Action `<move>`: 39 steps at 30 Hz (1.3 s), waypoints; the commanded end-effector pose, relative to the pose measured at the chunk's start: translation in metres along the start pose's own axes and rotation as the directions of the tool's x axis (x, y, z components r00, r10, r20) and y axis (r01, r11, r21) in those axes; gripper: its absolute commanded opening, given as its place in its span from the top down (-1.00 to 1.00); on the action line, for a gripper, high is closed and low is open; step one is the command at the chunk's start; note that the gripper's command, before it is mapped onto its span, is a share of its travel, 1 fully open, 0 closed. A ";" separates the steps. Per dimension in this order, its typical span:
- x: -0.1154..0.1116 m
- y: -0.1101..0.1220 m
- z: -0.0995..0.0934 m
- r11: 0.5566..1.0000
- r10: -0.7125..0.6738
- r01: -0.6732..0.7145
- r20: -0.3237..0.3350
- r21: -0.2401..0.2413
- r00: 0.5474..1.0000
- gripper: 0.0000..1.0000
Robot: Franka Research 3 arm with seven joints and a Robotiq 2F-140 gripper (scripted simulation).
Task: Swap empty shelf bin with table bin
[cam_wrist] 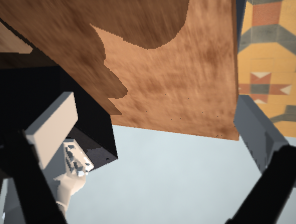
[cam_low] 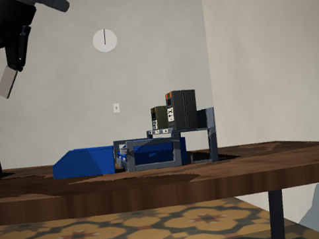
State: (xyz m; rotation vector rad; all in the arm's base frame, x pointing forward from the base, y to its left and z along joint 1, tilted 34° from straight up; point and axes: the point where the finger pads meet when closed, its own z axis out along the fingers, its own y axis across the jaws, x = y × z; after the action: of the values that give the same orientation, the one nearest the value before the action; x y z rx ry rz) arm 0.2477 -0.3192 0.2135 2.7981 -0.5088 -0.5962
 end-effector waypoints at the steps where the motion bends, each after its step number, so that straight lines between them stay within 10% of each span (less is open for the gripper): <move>1: 0.007 -0.005 -0.002 1.000 0.010 -0.010 -0.017 -0.021 1.000 -1.00; 39: 0.027 -0.027 -0.006 0.998 -0.002 -0.003 -0.064 -0.068 0.998 -1.00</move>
State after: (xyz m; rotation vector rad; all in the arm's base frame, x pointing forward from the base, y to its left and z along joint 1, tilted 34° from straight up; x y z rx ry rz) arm 0.2746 -0.3060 0.2035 2.7604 -0.4604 -0.5362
